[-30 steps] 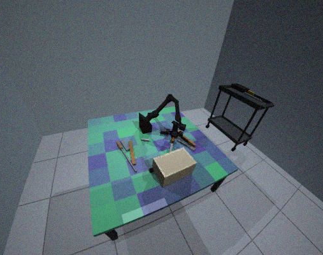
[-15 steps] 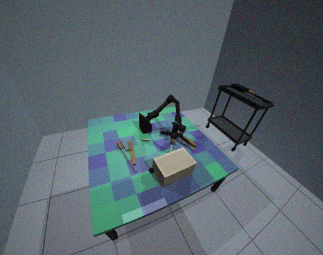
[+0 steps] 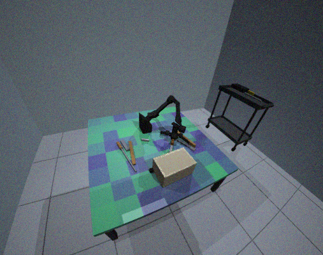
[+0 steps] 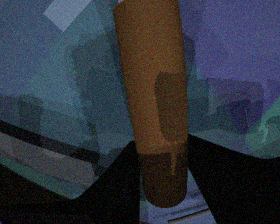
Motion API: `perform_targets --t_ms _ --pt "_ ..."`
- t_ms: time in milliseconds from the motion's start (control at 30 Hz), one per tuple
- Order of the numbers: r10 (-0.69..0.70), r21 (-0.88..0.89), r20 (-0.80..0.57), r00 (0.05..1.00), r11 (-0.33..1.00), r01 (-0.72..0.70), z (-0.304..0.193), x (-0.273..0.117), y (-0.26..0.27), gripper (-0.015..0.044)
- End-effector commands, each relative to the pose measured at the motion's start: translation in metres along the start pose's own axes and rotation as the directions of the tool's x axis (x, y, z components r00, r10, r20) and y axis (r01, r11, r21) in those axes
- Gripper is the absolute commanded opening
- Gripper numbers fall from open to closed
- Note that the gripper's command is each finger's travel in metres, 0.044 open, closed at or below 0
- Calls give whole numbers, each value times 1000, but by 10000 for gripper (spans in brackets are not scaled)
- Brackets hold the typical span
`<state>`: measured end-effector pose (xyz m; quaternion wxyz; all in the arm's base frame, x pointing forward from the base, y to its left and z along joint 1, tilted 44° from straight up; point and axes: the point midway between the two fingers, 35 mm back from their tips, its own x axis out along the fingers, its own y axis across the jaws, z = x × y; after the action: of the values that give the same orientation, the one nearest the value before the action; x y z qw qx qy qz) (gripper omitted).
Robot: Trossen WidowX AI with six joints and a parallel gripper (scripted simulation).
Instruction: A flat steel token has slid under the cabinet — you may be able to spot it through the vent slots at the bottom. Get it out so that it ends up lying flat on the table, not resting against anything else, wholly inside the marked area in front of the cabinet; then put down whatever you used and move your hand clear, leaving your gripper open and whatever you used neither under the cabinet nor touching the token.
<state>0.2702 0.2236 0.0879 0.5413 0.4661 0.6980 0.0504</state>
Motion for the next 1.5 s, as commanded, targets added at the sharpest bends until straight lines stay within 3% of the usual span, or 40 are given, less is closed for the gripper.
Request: perform_targets --t_ms 0,700,967,1067,1167,1467 --pt "4 0 2 1000 1000 -4 -6 -1 1 0" --pt "5 1 0 1000 1000 -5 -39 -2 0 0" --pt "-3 2 -1 1000 1000 3 -36 0 -1 200" --pt "-3 1 -1 1000 1000 3 -36 0 -1 200" --pt "5 2 0 1000 1000 -5 -36 1 -1 270" --pt "5 -1 0 1000 1000 -5 -35 0 -2 270"
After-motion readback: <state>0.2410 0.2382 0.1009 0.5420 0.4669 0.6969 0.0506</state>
